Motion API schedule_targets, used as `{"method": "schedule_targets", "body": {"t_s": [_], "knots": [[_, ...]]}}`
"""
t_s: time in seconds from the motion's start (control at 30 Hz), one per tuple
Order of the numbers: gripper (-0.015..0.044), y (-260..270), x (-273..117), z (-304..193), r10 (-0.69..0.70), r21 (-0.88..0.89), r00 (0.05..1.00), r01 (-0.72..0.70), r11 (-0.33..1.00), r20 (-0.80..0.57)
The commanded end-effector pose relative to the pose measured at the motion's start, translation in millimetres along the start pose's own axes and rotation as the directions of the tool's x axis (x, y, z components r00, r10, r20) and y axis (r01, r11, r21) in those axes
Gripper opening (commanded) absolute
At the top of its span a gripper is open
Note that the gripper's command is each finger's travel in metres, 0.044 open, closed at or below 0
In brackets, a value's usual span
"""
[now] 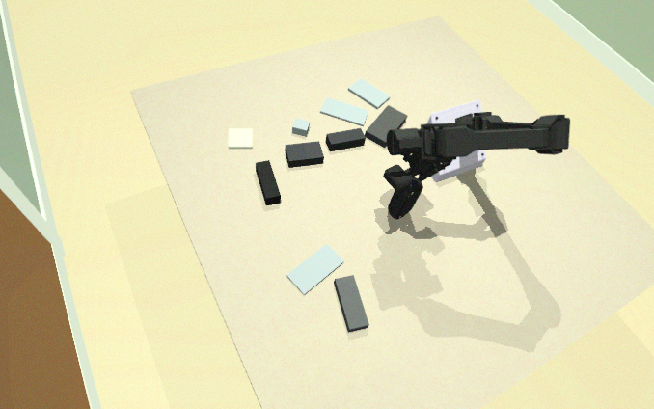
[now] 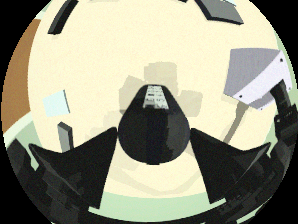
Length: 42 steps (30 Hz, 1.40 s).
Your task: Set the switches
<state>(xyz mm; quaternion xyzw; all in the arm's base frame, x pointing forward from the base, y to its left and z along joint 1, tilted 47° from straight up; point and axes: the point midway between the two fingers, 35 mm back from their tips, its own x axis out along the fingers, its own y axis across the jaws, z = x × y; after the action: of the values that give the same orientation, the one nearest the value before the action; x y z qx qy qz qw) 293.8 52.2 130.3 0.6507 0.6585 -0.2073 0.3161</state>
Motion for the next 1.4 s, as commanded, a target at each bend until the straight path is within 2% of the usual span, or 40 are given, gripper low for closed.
{"method": "schedule_targets", "body": {"t_s": [0.0, 1.37], "knots": [[0.0338, -3, 4, 8, -0.014, 0.001, 1.0, 0.014, 1.0, 0.003], [0.0338, -3, 7, 50, -0.014, 0.0, 1.0, 0.014, 1.0, 0.004]]}}
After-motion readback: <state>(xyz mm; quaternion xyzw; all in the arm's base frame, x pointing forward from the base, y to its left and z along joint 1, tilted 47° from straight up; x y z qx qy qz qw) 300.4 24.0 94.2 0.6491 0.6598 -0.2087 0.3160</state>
